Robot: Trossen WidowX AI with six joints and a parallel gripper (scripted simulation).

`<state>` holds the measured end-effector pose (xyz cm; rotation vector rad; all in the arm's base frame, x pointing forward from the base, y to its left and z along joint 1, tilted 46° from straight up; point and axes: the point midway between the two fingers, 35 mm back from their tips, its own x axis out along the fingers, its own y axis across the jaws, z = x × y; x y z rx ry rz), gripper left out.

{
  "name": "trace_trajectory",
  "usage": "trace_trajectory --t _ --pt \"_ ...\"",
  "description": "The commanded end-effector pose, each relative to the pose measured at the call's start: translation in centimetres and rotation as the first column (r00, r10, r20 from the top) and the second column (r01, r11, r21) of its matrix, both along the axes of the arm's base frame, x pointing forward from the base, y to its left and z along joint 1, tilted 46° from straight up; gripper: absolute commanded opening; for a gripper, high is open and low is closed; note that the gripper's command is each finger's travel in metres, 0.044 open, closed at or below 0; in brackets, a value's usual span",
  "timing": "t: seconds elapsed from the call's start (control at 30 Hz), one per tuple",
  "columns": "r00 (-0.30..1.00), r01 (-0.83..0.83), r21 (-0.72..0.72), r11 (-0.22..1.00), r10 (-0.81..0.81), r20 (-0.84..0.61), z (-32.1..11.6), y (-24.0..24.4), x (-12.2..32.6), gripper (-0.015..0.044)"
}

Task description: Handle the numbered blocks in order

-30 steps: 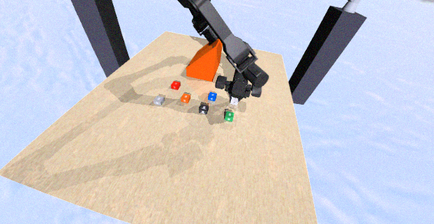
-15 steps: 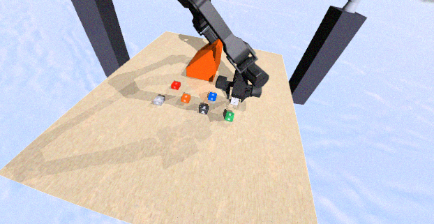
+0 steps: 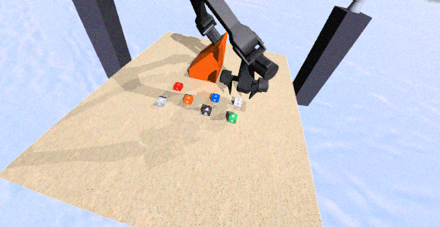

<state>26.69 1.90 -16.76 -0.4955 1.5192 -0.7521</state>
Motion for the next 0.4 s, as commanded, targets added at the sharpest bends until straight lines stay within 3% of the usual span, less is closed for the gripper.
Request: trace_trajectory --t 0.0,0.17,0.37 --pt "1.0 0.004 0.011 1.0 -0.004 0.009 0.7 2.3 0.3 0.04" --pt "1.0 0.007 0.01 1.0 -0.007 -0.002 3.2 8.4 0.1 0.04" --pt "1.0 0.008 0.009 1.0 -0.008 -0.003 3.3 8.7 0.1 0.04"
